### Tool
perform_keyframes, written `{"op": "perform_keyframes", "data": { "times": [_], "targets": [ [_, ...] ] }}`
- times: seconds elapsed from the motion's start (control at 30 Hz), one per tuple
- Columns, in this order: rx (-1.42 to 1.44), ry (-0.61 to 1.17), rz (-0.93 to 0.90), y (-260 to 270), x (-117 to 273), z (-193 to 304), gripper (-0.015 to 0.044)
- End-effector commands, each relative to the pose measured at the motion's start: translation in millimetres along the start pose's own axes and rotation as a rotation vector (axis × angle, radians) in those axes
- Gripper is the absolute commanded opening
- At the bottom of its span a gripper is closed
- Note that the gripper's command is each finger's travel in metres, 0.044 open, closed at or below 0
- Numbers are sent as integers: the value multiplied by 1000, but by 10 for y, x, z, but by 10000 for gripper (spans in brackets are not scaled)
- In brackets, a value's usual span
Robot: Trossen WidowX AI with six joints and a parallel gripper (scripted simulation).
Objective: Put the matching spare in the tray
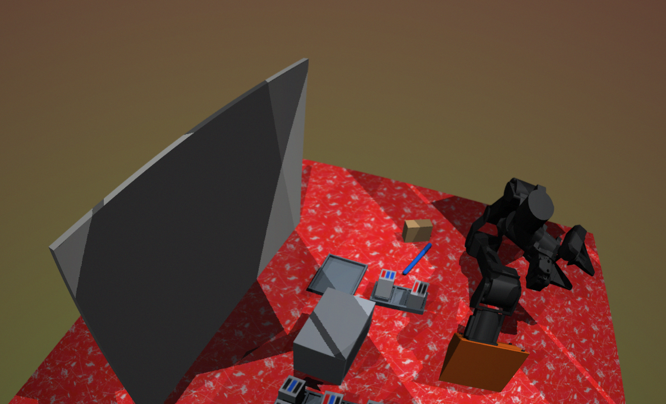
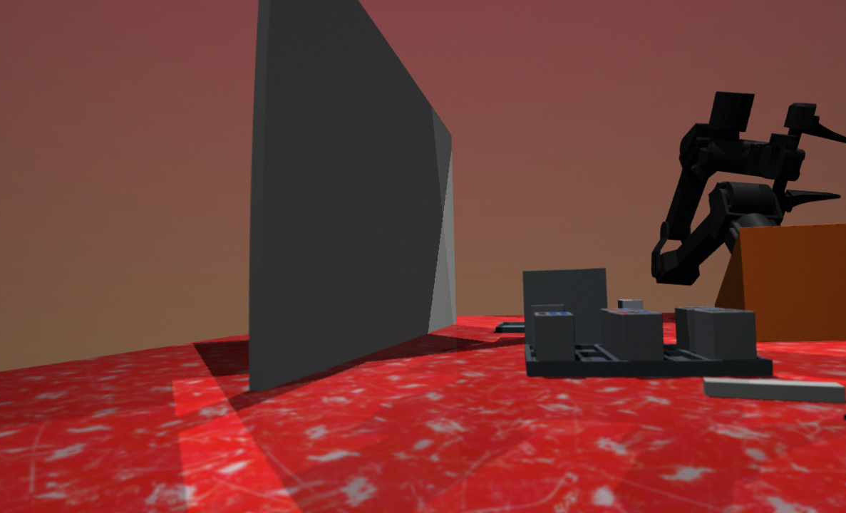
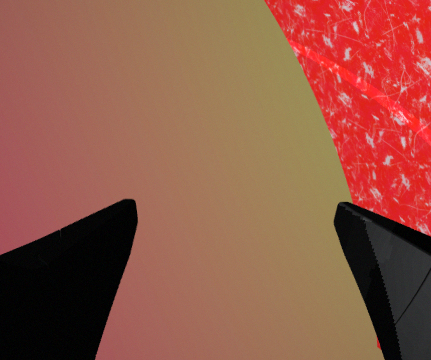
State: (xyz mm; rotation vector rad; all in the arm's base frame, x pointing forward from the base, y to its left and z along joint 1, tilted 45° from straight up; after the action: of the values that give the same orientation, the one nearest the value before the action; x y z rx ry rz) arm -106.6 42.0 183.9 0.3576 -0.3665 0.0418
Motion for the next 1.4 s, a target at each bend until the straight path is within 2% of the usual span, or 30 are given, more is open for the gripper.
{"op": "perform_keyframes", "data": {
  "times": [0.0, 0.23, 0.53, 0.77, 0.93, 1.17, 1.37],
  "targets": [
    [0, 0, 0, 0, 0, 0, 426],
    [-7, -36, -10, 60, 23, -10, 440],
    [-133, -500, -53, 826, 569, -337, 440],
    [-279, -817, 37, 1227, 1323, -800, 440],
    [-397, -977, 154, 1282, 1972, -1204, 440],
    [-563, -1092, 364, 1030, 2846, -1739, 440],
    [-723, -1113, 614, 537, 3600, -2209, 440]
  ]
}}
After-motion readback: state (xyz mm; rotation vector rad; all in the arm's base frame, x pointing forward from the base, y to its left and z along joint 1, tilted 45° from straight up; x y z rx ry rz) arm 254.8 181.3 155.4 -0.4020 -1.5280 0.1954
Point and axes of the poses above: the point midway between the two fingers, 35 mm back from their tips, its own x axis back along the fingers, its own y axis across the jaws, z = x × y, the point moved 4 cm from there along x, back along the fingers
